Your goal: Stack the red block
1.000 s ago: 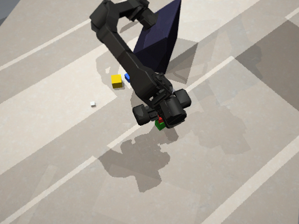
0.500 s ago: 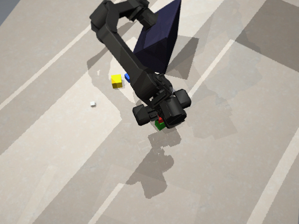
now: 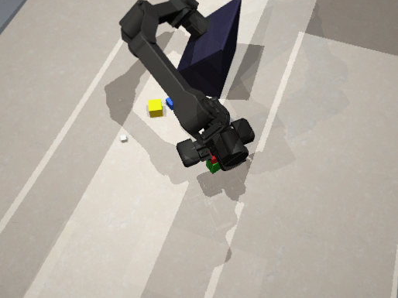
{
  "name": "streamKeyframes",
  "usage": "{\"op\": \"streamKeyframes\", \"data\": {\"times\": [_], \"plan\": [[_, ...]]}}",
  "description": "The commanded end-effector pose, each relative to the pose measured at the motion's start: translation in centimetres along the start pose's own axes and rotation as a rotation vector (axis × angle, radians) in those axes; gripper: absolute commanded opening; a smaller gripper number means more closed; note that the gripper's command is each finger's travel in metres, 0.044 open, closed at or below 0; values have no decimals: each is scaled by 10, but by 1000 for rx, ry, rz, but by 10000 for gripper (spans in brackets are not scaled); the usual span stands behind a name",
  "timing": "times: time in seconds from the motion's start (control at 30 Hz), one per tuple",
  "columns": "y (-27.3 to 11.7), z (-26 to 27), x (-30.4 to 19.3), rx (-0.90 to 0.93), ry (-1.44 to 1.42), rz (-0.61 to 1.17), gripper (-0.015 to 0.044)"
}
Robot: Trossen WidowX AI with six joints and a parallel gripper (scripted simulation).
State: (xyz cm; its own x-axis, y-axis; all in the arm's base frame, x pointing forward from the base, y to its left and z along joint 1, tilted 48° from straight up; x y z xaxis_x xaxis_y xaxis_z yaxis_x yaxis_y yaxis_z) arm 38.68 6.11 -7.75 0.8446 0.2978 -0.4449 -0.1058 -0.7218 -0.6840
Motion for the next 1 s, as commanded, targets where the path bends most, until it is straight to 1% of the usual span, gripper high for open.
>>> {"op": "streamKeyframes", "data": {"times": [0.0,0.27,0.97], "plan": [[0,0,0,0,1,0,236],[0,0,0,0,1,0,440],[0,0,0,0,1,0,440]]}}
Point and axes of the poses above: the point midway between the two fingers, 35 mm back from their tips, its own y axis out along the fingers, its own z axis across the jaws, x = y × z, the point moved 5 cm from there along -y, back along the fingers, and after that the axes turned 1 degree about y, right-handed, at the moved point
